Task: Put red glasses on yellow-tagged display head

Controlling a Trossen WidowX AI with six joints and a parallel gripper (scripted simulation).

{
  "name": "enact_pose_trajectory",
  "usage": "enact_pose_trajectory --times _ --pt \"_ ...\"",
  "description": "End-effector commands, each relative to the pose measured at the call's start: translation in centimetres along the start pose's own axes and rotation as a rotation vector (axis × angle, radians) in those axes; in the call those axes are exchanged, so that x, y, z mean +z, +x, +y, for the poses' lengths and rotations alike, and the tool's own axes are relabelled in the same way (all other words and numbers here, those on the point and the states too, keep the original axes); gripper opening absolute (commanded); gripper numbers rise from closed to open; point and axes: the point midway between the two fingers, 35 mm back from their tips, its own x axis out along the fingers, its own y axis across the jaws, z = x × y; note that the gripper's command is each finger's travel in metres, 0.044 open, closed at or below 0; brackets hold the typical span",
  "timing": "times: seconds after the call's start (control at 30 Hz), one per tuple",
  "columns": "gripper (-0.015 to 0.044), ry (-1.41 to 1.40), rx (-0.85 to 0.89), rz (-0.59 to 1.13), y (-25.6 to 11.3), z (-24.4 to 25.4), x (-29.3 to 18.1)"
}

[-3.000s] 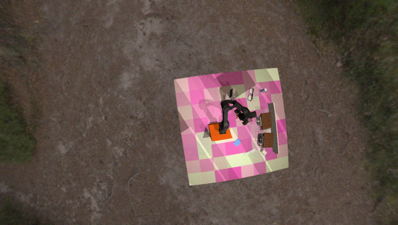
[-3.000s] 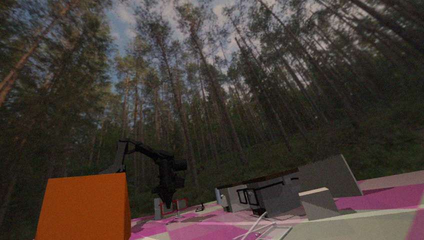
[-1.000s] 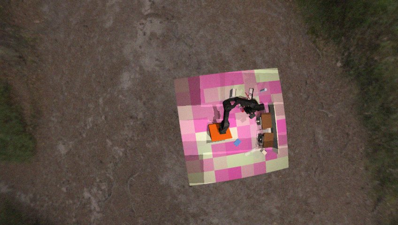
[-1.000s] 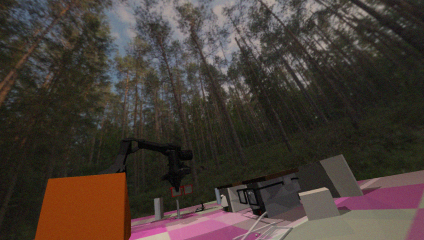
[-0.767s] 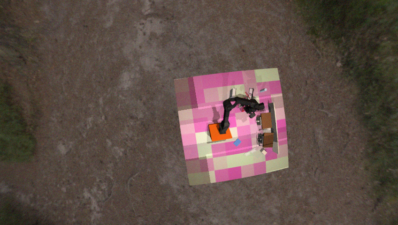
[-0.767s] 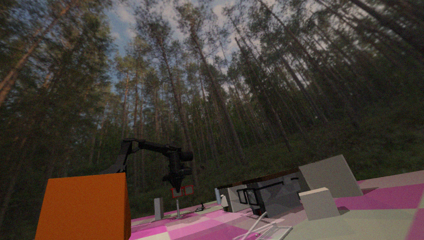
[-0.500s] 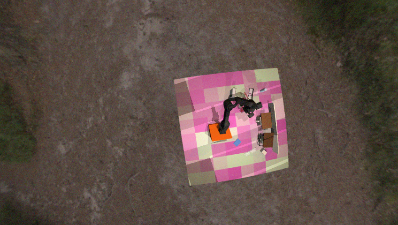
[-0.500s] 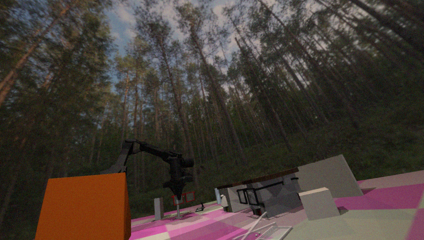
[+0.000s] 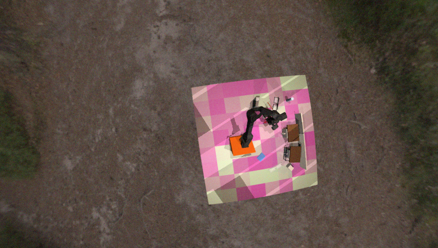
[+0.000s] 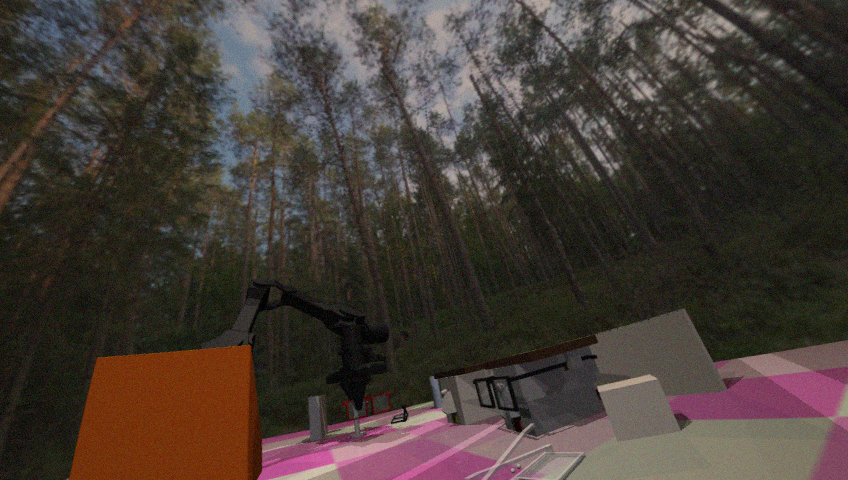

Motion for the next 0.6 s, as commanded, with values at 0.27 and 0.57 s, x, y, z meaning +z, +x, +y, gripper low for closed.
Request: enact_pose_trajectory --times 0.27,0.57 --pt "0.0 0.004 -0.002 0.001 0.11 -0.72 0.59" --pt "0.0 0.004 -0.003 0.001 0.1 -1.13 0.97"
